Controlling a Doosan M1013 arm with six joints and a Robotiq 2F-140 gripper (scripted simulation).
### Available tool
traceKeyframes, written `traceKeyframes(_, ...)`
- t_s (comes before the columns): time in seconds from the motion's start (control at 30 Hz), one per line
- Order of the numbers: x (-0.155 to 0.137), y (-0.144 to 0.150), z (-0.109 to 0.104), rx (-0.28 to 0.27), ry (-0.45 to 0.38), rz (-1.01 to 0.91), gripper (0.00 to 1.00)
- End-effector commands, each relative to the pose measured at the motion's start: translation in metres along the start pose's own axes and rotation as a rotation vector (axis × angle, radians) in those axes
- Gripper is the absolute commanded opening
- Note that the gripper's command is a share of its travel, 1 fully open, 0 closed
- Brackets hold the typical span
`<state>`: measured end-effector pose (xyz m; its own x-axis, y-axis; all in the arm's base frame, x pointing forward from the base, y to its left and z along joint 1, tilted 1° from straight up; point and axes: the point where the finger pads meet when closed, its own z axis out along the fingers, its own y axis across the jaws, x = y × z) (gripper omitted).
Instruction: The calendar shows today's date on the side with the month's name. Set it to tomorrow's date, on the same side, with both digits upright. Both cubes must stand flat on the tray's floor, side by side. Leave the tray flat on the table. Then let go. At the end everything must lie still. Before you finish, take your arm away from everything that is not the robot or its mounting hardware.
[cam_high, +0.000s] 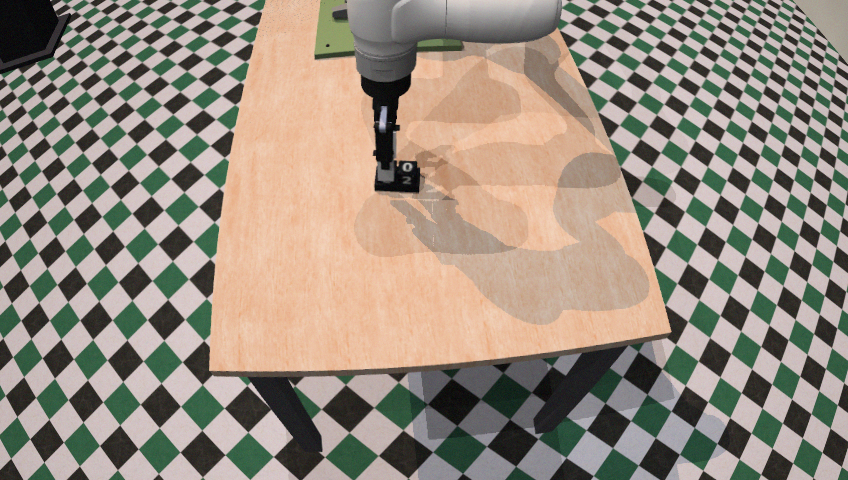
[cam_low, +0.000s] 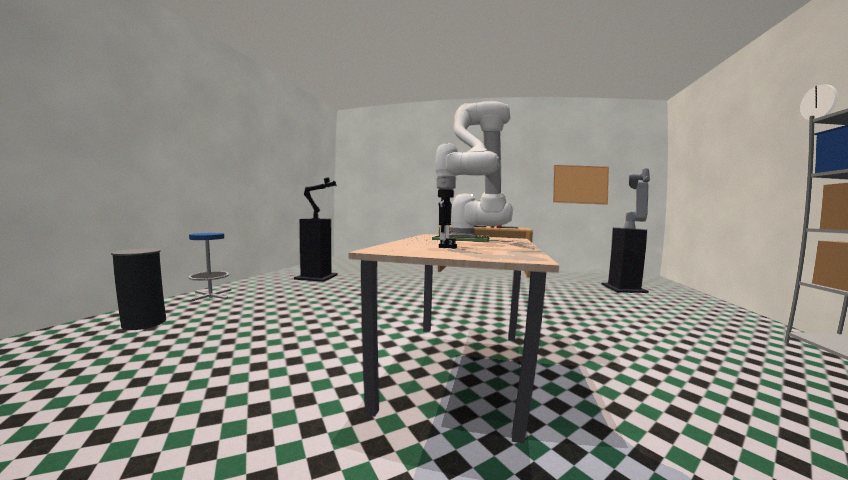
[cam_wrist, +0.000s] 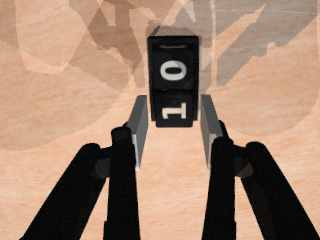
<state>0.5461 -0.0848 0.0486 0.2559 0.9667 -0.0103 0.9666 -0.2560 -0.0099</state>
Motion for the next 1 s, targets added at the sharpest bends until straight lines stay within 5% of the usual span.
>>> traceKeyframes(0.0,0.000,0.000,0.004,0.000,0.000,0.000,0.29)
traceKeyframes(0.97,0.000,0.000,0.017,0.000,0.000,0.000,0.29)
